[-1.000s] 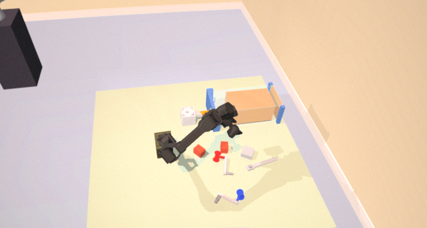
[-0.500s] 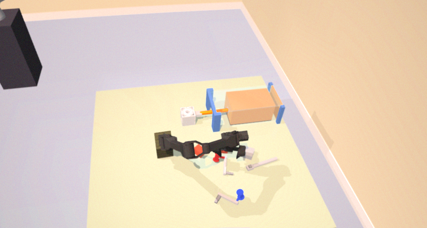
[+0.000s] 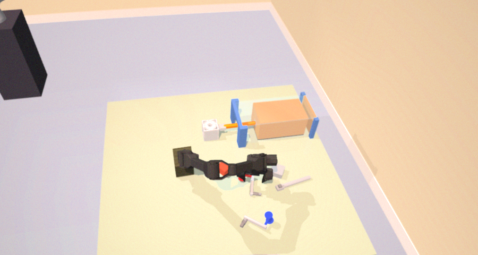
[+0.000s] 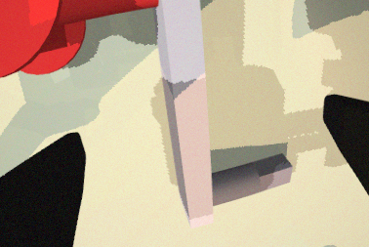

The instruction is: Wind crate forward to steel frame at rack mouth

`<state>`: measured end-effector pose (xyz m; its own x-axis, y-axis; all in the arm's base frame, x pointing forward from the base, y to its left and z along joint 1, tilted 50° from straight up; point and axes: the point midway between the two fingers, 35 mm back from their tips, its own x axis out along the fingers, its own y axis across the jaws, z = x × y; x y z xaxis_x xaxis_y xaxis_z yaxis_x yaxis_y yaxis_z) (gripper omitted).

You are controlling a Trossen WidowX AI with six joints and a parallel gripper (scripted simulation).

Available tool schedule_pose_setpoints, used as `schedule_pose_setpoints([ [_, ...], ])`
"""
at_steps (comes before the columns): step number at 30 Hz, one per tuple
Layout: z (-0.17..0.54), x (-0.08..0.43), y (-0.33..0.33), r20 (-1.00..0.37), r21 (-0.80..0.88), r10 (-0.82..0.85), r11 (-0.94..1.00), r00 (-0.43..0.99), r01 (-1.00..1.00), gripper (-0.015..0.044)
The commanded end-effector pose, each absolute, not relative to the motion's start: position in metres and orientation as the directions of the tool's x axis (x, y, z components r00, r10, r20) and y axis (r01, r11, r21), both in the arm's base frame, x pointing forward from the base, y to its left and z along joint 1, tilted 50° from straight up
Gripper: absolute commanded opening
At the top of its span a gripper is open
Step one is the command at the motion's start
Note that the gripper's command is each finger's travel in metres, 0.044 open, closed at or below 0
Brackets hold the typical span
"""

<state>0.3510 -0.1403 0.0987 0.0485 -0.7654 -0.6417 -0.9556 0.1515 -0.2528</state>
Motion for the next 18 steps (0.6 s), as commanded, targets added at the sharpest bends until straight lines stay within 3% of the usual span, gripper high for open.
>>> schedule_pose_setpoints([
  [1,0.088,0.346,-0.155,-0.643,-0.245,-0.765,0.154,0.041,-0.957,0.0440],
  [18,0.077,0.346,-0.169,-0.642,-0.246,-0.766,0.154,0.041,-0.957,0.0440],
])
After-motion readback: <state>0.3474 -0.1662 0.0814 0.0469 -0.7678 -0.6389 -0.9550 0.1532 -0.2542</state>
